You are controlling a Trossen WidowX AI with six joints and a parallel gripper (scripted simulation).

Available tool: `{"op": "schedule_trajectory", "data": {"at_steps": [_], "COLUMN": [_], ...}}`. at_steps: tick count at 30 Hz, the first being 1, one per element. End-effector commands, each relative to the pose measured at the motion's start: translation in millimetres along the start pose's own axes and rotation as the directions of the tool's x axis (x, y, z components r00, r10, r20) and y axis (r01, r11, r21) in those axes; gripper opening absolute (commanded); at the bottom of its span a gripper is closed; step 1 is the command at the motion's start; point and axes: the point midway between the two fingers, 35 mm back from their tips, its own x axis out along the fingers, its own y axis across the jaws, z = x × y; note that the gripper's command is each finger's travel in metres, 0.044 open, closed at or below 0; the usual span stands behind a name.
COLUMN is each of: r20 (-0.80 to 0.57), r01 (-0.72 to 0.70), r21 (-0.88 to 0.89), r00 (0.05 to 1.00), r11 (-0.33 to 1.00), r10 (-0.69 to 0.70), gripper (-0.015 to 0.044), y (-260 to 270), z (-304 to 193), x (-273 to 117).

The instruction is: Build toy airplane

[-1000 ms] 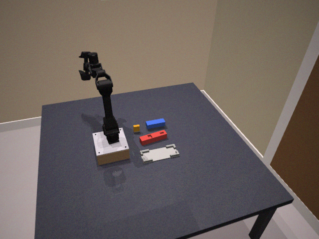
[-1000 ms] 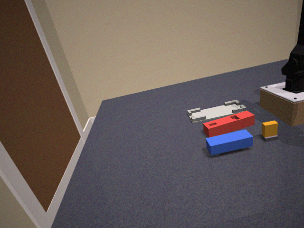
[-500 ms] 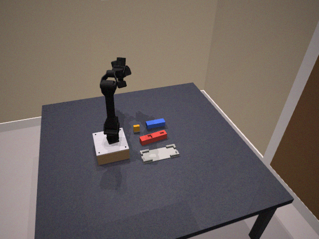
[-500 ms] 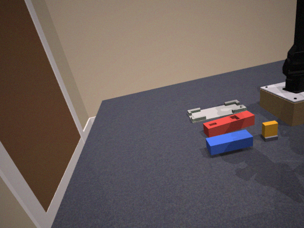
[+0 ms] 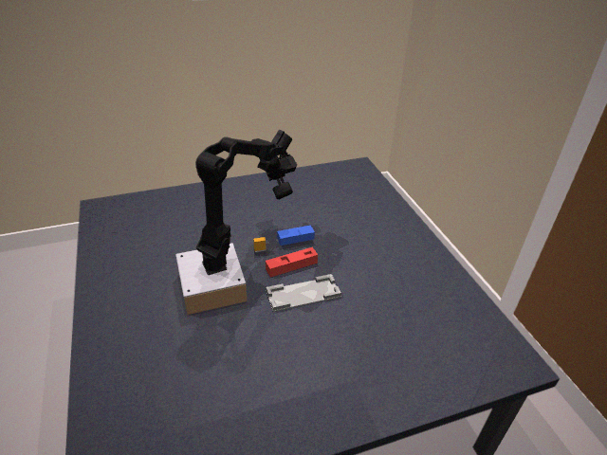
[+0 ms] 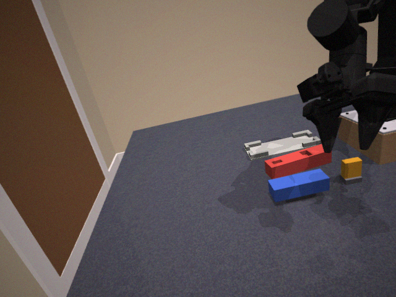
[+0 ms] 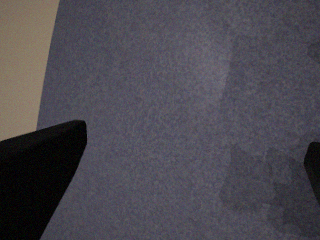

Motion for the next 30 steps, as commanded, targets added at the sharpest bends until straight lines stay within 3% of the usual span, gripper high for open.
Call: {"op": "schedule_trajectory", "data": {"at_steps": [1, 7, 12, 20, 25, 30], "r20": [-0.04, -0.163, -0.31, -0.32, -0.32, -0.32], "r01": [0.181, 0.369, 0.445, 0.447, 0.447, 0.447], "r21": [-0.036, -0.098, -0.153, -0.156, -0.155, -0.156], "r00": [0.982, 0.91, 0.826, 0.821, 0.821, 0.821], "r11": [0.983, 0.924, 0.882, 0.881, 0.881, 0.881], "r10": [-0.183, -0.381, -0.47, -0.473, -0.473, -0.473], "gripper": [0.044, 0.044, 0.044, 0.044, 0.044, 0.044], "y": [-74.9, -170.0, -231.5, -234.6, -258.5, -259.9], "z": [9.4, 0.9, -23.3, -25.1, -41.3, -42.4], "x": [-10.2, -40.2, -73.0, -75.1, -33.6, -31.4]}}
